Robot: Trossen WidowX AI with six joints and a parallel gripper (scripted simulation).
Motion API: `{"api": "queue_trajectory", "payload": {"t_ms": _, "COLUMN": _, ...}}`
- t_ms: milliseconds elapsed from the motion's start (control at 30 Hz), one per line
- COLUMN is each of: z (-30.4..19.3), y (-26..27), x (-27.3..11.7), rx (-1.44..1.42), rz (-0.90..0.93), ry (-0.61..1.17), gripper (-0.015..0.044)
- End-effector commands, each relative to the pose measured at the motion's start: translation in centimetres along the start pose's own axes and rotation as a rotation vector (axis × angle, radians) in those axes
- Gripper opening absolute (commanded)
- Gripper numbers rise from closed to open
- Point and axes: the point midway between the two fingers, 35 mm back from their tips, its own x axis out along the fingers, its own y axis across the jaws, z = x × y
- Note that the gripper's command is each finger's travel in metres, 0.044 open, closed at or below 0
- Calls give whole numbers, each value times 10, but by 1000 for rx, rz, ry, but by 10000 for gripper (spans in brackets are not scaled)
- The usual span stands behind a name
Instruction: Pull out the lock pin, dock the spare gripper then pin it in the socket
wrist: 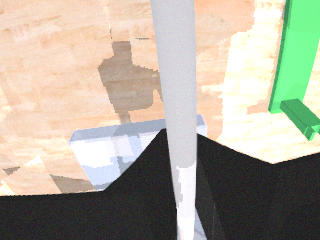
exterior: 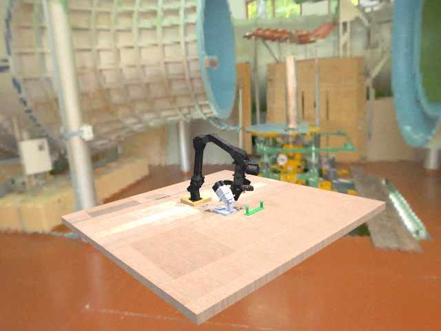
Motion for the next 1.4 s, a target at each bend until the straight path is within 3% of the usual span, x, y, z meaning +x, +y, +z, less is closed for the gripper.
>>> {"api": "queue_trajectory", "payload": {"t_ms": 0, "z": -3, "y": 0, "x": 1, "rx": -1, "rz": -1, "ry": -1, "gripper": 0}}
{"api": "queue_trajectory", "payload": {"t_ms": 1067, "z": -19, "y": -1, "x": 5, "rx": -4, "rz": 7, "ry": -1, "gripper": 0}}
{"api": "queue_trajectory", "payload": {"t_ms": 1300, "z": -18, "y": 0, "x": 5, "rx": -1, "rz": 9, "ry": -1, "gripper": 184}}
{"api": "queue_trajectory", "payload": {"t_ms": 1367, "z": -18, "y": 0, "x": 5, "rx": -1, "rz": 9, "ry": -1, "gripper": 200}}
